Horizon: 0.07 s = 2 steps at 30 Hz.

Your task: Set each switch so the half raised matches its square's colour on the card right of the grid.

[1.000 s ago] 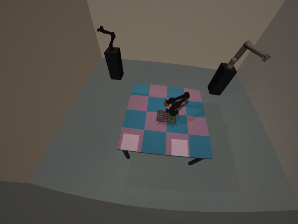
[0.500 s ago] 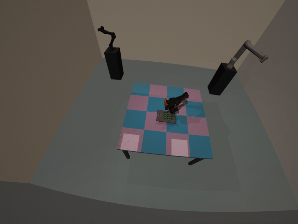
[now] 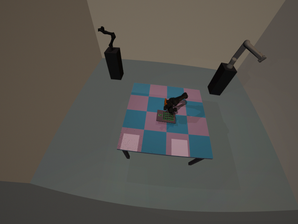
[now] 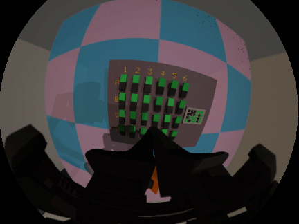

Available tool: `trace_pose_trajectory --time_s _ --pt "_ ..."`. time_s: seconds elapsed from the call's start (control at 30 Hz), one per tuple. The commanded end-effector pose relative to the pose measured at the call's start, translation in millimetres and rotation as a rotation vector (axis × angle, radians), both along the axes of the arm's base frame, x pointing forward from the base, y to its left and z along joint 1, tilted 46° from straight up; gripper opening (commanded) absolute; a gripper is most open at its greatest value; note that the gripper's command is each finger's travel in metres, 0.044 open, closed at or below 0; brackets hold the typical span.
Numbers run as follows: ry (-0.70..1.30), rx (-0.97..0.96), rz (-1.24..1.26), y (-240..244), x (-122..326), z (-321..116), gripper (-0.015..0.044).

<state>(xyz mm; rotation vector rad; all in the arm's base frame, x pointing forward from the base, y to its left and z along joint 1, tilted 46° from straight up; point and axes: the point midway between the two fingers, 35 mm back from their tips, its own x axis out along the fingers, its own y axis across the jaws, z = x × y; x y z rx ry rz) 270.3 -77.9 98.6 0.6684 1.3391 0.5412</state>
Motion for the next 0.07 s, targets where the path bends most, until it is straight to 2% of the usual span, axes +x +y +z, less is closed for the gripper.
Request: trace_pose_trajectory --time_s 0.0,0.03 --pt "0.001 -0.001 0.003 -0.3 -0.3 -0.3 0.0000" --pt "0.001 -0.001 0.003 -0.3 -0.3 -0.3 0.0000"
